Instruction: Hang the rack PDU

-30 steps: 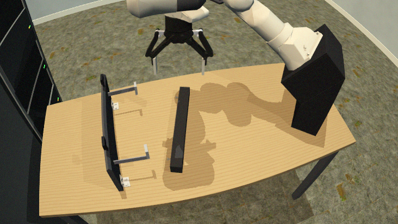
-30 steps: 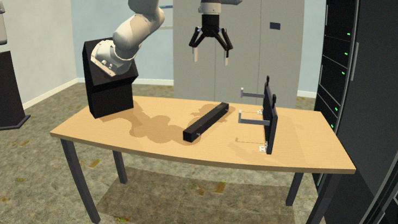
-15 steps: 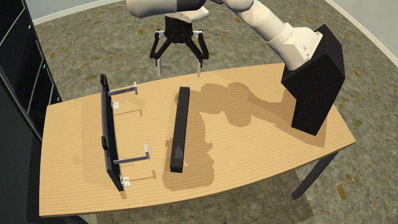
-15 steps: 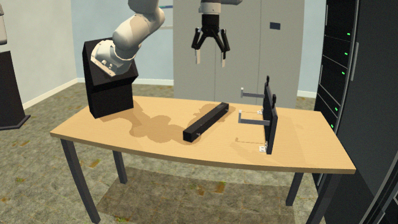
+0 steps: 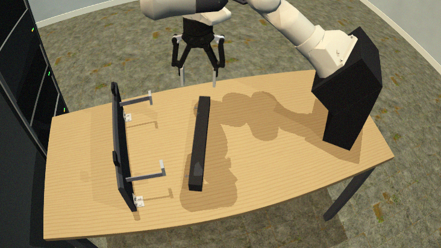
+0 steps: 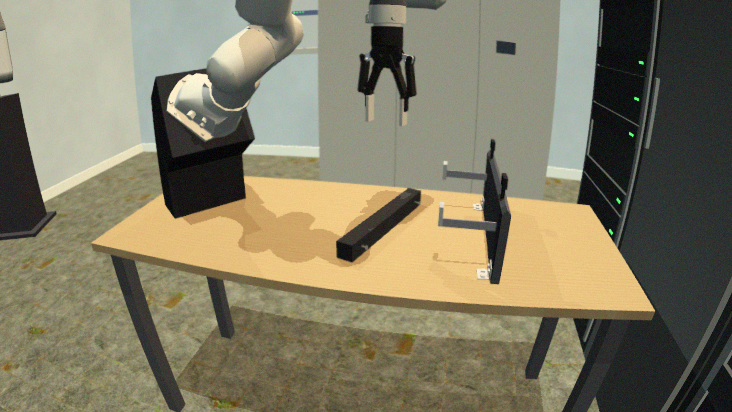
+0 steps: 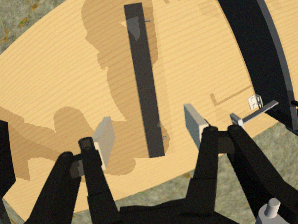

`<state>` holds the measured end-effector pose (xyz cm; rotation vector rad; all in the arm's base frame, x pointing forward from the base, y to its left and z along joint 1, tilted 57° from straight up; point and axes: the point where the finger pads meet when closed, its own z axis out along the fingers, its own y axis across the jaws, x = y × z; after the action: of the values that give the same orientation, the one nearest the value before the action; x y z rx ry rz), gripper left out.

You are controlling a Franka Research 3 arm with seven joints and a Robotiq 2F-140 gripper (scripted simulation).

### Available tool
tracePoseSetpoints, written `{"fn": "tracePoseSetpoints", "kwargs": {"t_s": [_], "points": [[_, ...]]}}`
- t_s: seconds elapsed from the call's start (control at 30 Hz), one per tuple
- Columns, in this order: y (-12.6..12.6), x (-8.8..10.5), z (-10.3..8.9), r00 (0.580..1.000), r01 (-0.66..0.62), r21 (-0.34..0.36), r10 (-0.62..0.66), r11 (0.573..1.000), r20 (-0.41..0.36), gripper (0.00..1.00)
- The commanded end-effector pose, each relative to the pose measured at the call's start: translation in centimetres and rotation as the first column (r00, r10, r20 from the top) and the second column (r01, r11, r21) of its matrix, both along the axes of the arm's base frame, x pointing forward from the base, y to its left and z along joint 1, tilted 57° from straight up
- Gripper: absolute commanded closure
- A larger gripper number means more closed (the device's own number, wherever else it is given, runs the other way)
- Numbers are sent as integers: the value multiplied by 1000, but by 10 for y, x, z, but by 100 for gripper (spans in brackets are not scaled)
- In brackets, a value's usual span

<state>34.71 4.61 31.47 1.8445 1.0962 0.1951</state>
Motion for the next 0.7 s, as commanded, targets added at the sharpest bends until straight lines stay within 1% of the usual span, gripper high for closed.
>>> {"fn": "tracePoseSetpoints", "kwargs": {"t_s": [0.0,0.67], "points": [[1,0,0,1000,3,6,-3,1000,6,45],[0,1,-1,1000,3,6,-3,1000,6,45]]}}
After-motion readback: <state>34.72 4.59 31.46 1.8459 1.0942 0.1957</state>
